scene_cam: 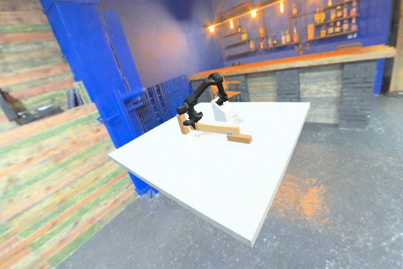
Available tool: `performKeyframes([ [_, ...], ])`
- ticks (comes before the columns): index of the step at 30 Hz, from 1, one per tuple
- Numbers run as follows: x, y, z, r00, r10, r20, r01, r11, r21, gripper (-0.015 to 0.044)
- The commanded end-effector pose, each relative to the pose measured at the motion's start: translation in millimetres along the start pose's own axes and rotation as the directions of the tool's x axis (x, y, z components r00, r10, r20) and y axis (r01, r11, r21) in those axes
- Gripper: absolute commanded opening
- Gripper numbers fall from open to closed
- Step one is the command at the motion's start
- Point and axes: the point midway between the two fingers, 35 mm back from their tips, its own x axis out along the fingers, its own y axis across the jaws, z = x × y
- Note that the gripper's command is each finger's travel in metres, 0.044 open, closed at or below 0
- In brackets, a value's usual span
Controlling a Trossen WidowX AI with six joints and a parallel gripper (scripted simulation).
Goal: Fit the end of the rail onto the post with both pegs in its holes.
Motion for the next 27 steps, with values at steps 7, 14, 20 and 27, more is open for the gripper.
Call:
performKeyframes([
  [7,-3.6,-1.5,1.6,1.000,-0.005,0.001,0.005,1.000,0.000,0.0000],
  [14,-3.8,-1.5,1.6,1.000,-0.005,0.001,0.005,1.000,0.000,0.0000],
  [20,-3.7,-1.5,0.8,1.000,-0.005,0.001,0.005,1.000,0.000,0.0000],
  [27,-3.5,-1.5,-1.1,1.000,-0.005,0.001,0.005,1.000,0.000,0.0000],
])
